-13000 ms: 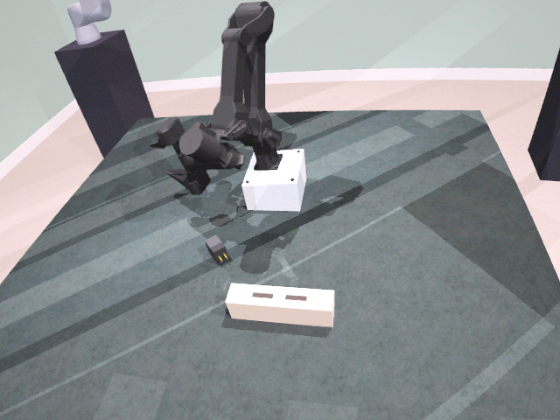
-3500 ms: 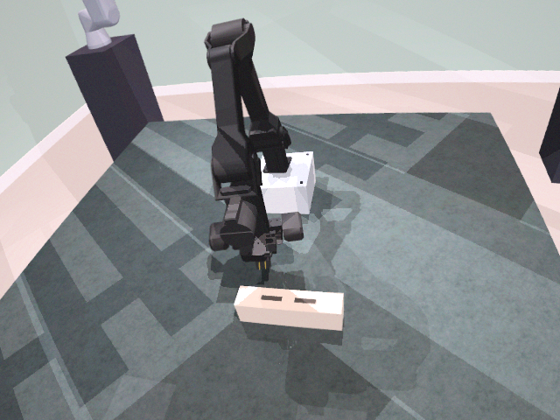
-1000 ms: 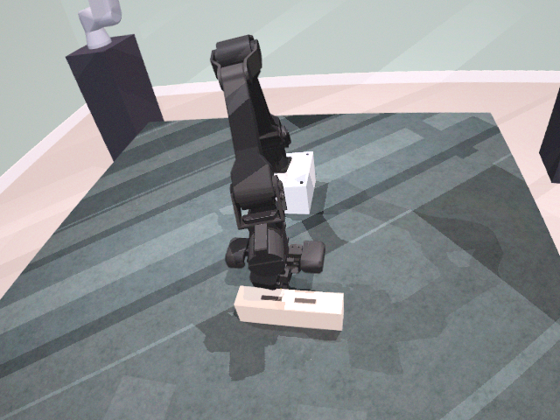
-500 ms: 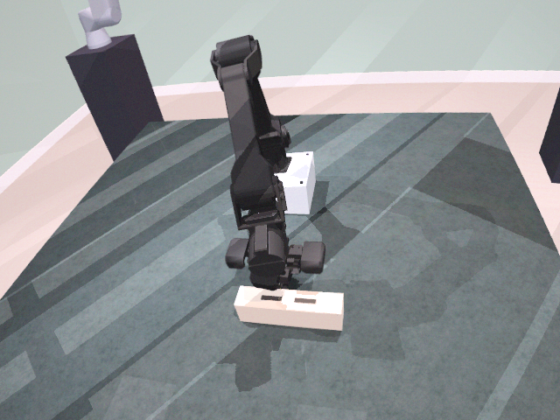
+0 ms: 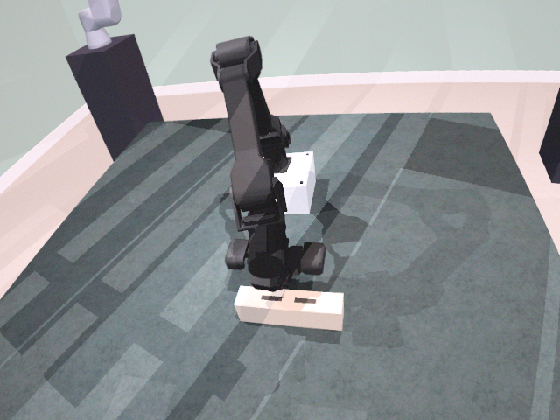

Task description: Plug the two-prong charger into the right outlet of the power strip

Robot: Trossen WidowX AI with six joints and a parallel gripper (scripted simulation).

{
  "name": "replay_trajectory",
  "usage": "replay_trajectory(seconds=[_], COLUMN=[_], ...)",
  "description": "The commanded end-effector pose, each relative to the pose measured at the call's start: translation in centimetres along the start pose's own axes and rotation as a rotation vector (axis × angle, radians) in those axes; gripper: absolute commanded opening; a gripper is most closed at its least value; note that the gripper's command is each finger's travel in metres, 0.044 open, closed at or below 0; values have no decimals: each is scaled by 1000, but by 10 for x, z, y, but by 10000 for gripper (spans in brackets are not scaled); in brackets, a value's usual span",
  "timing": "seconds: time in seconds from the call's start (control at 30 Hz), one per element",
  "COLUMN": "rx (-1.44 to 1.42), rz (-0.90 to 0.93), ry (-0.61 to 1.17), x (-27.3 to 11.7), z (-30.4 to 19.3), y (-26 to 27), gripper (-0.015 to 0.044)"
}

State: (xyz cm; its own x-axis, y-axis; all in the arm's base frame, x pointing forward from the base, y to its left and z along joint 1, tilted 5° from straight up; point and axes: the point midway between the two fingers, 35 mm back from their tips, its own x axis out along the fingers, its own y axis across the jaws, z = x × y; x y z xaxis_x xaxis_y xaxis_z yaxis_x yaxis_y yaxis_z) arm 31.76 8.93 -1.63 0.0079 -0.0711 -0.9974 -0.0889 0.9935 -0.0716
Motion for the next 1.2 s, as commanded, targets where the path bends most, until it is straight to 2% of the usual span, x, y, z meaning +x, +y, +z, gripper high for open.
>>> replay_trajectory(seconds=[0.0,1.17], rx=[3,3], rz=[3,3], ry=[0,-1], x=[-1,-1], z=[2,5], y=[0,0], gripper=[0,0])
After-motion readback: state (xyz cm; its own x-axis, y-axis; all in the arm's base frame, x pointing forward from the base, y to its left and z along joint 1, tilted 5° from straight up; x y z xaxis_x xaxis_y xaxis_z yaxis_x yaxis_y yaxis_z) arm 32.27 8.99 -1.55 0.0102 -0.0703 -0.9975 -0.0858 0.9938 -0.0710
